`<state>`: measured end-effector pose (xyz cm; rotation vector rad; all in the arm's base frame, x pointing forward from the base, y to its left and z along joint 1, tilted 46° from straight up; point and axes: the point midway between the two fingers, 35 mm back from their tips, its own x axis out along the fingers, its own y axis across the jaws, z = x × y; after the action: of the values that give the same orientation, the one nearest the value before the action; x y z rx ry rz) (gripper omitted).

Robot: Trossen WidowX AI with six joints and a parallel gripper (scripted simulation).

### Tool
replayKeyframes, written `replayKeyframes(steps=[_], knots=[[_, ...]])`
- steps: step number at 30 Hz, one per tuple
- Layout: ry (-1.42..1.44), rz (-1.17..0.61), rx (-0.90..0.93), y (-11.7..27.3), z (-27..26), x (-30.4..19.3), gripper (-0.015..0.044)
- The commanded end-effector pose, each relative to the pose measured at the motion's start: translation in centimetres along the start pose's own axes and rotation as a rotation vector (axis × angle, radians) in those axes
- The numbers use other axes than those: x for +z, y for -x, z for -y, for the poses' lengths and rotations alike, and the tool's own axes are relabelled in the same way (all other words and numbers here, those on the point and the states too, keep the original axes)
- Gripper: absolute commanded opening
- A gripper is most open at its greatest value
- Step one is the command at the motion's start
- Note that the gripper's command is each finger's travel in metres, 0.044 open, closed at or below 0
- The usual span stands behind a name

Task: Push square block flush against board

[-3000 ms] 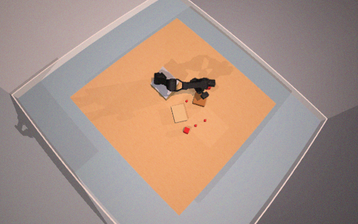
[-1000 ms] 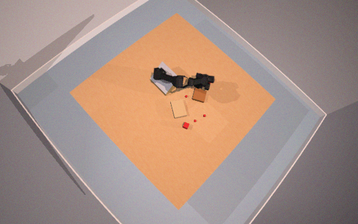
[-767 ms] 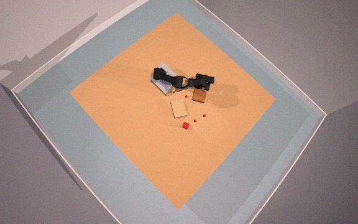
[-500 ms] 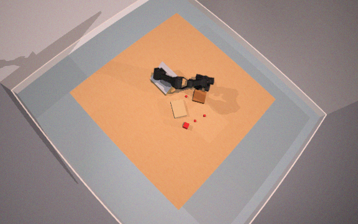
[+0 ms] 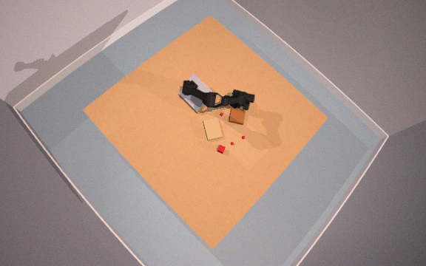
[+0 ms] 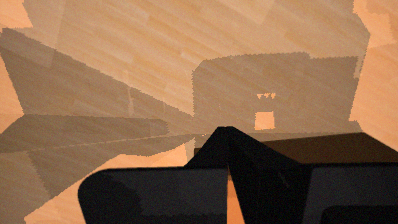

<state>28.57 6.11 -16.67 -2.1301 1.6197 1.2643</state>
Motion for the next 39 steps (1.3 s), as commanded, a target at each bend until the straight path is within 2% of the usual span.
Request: replayKeyframes(steps=[1,39], knots=[[-0.007,-0.007,0.006,-0.3,0.0,-0.7,0.0000],[-0.007,-0.008,0.006,-0.2,0.4,-4.1,0.0000]])
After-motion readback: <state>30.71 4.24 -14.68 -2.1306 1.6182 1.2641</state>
